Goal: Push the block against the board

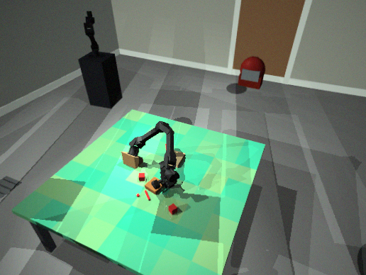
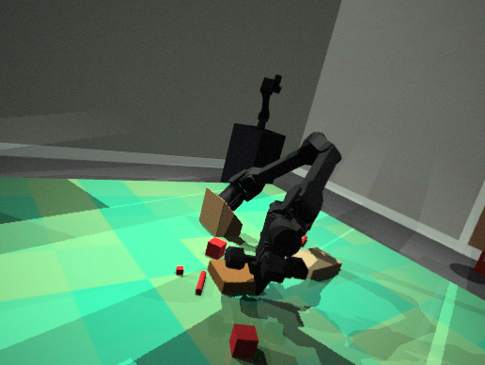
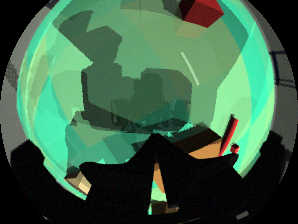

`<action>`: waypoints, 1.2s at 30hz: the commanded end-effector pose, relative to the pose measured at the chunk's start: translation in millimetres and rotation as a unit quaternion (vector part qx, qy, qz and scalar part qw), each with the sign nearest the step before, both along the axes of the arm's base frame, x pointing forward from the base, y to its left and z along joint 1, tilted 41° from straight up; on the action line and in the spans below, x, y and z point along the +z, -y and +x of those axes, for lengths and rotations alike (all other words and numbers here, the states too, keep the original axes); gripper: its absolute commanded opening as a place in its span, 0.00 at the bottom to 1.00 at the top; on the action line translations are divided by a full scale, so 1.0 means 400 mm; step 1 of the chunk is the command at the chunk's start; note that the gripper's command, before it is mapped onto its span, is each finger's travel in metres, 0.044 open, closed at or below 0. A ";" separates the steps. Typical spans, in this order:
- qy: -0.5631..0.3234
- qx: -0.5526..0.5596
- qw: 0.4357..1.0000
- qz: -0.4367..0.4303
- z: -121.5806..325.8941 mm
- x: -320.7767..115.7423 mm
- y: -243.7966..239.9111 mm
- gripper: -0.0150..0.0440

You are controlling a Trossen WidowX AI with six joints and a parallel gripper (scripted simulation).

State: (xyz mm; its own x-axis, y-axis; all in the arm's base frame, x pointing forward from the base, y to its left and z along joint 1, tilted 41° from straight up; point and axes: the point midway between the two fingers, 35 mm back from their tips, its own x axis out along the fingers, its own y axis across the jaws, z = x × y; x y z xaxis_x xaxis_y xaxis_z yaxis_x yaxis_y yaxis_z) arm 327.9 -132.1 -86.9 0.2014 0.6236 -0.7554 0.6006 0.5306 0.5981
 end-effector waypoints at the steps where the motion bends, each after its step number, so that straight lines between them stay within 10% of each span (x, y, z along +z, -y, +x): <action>1: -0.002 0.002 1.000 0.000 0.012 -0.009 0.009 0.25; 36: 0.013 0.019 1.000 -0.006 0.035 0.082 0.123 0.25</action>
